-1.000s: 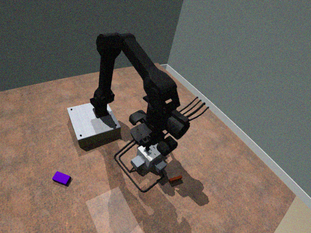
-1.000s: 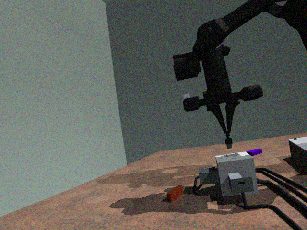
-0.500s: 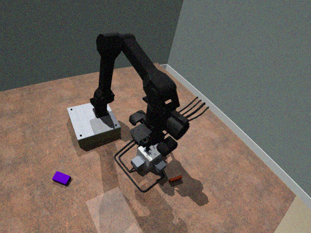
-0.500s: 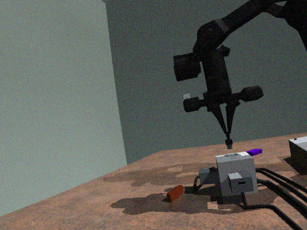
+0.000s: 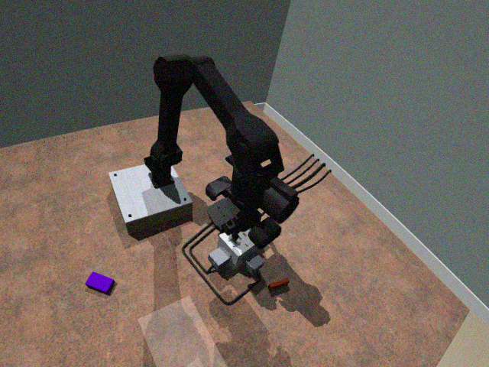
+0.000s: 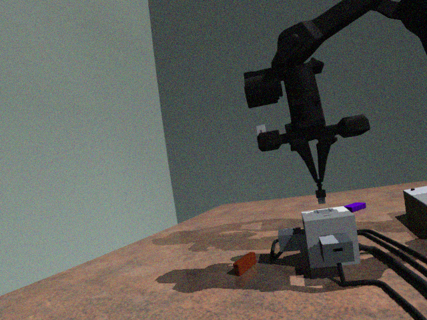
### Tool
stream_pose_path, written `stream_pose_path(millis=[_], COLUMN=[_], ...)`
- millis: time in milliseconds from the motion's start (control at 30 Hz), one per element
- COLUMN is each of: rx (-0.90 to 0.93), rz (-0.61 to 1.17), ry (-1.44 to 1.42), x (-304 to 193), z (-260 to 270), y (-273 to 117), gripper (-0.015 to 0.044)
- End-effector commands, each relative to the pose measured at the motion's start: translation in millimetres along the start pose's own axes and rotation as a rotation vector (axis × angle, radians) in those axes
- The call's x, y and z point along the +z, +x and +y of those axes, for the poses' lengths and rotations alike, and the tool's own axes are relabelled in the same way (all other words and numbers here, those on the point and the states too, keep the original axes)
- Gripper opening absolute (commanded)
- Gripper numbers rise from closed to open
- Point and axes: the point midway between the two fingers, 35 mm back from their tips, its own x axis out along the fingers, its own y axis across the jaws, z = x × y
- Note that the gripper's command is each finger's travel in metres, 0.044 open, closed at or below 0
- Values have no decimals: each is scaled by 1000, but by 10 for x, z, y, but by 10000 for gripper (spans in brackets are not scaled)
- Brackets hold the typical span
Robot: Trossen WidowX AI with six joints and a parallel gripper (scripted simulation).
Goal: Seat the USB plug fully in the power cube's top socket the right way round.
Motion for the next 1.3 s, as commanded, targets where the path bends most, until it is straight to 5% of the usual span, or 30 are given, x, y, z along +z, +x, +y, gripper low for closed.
stream_pose_path(millis=[0,1267], rx=[-3,-3], rz=[6,31], ry=[-5,-2], x=[-5,-22], z=[-1,-3], y=[17,63], gripper=[0,0])
